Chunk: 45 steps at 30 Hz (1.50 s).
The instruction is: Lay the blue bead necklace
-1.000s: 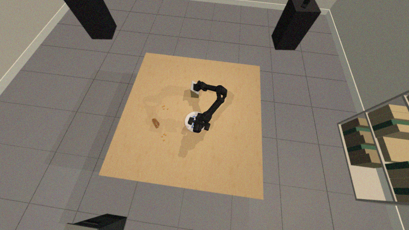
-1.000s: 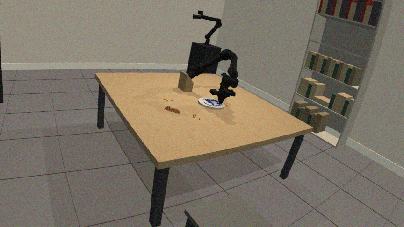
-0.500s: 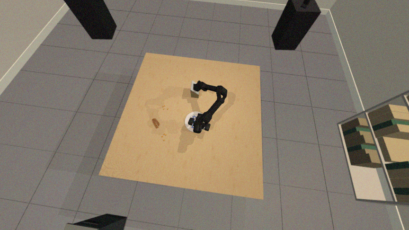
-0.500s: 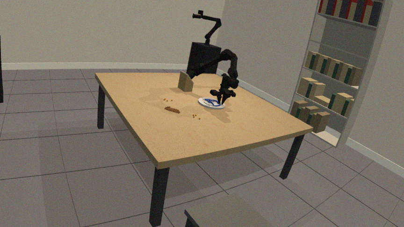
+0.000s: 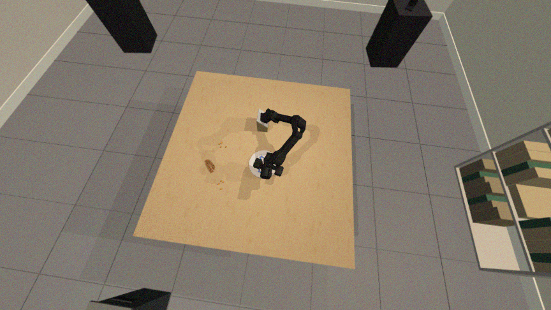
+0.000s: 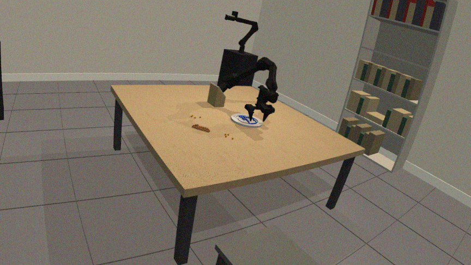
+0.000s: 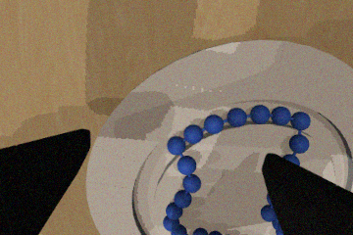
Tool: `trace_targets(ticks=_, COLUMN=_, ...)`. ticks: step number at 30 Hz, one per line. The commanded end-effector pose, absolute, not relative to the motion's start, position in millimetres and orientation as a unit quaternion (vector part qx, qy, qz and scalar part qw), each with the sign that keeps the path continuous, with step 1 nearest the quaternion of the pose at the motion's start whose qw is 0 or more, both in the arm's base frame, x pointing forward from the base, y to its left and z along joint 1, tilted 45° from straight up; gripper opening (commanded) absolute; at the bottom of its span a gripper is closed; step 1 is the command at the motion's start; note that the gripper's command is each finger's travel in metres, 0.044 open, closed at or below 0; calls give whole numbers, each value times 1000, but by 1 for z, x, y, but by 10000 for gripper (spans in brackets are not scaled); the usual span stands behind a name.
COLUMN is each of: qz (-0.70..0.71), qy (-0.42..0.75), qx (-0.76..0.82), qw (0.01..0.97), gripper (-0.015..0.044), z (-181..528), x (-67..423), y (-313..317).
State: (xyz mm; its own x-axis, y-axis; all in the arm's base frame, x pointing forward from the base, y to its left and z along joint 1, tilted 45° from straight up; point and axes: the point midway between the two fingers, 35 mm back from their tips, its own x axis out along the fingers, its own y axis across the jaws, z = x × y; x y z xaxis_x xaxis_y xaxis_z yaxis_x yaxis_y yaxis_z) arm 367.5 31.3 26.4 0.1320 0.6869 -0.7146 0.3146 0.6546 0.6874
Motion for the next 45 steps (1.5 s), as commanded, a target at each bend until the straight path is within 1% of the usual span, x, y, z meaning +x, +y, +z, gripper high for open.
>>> trace_targets(ticks=1, qz=146, qy=641, qx=390, qw=645, gripper=440, z=28, x=368, y=30)
trace_targets(ticks=14, qz=146, qy=641, qx=390, qw=645, gripper=440, z=28, x=368, y=30)
trace_targets(ticks=17, qz=180, qy=633, qx=355, qw=665, gripper=361, z=32, x=365, y=25)
trace_targets(ticks=22, qz=292, qy=590, qx=227, qw=718, gripper=230, z=46, x=354, y=9)
trace_targets(ticks=26, qz=306, qy=583, qx=210, qw=723, gripper=125, z=47, x=352, y=7)
trace_targets(ticks=45, qz=305, qy=580, qx=210, qw=725, gripper=120, z=39, x=356, y=15)
